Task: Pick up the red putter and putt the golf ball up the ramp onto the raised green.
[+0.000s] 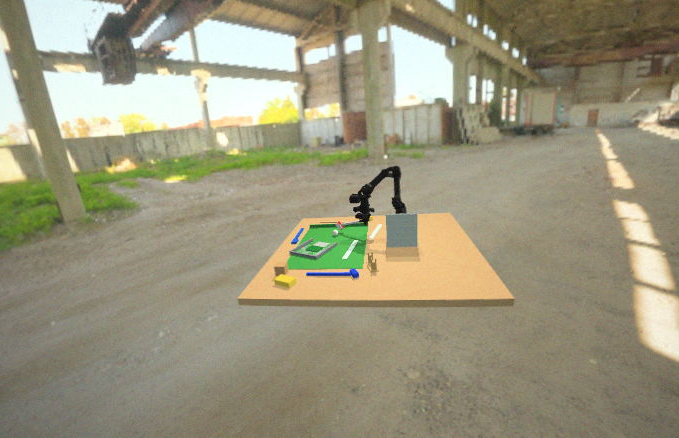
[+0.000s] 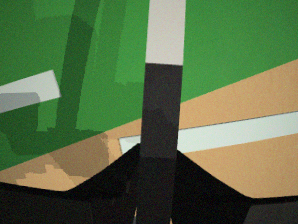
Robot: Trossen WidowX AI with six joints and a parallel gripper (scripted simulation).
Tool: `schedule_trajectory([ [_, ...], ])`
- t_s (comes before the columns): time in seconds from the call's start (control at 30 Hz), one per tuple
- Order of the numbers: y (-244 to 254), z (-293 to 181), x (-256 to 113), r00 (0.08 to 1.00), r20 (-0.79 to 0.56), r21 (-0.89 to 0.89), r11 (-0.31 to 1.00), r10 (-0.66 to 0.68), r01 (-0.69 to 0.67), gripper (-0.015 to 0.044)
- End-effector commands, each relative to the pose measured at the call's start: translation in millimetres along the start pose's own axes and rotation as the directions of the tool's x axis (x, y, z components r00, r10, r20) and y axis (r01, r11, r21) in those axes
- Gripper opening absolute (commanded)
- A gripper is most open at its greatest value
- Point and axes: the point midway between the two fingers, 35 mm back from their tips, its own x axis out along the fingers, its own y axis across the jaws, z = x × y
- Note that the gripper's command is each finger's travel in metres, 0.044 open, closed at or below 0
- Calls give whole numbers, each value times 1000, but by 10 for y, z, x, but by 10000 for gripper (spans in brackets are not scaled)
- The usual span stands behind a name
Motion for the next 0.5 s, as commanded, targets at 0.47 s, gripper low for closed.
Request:
schedule_trajectory([
  [0.47,-4,-8,126,1000,-2,-1,1000,-2,2,0],
])
